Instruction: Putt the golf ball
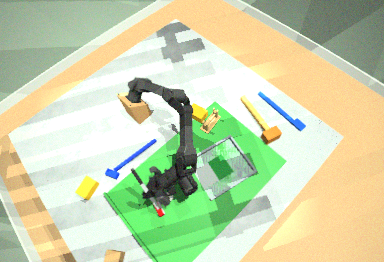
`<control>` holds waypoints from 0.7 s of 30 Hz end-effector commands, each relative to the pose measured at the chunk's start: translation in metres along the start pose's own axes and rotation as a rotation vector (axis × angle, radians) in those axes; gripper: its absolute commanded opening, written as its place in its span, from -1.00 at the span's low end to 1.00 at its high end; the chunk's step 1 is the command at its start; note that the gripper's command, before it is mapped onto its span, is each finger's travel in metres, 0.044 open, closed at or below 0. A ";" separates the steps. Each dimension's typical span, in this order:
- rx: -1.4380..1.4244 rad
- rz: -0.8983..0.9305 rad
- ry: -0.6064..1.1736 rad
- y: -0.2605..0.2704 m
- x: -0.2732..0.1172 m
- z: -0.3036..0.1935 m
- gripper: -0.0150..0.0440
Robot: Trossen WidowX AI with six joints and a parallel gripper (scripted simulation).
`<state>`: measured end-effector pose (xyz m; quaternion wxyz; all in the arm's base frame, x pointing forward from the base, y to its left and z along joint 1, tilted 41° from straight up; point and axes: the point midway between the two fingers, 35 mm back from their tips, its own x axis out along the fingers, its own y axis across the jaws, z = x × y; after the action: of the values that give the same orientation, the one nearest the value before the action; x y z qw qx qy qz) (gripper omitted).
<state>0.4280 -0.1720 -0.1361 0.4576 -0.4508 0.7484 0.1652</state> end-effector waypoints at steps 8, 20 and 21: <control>-0.002 0.002 0.002 0.006 0.004 0.009 -0.49; 0.002 0.001 0.003 0.005 0.019 0.007 -0.49; 0.004 0.000 0.003 0.004 0.025 0.005 -0.49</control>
<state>0.4286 -0.1661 -0.1498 0.4590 -0.4535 0.7456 0.1663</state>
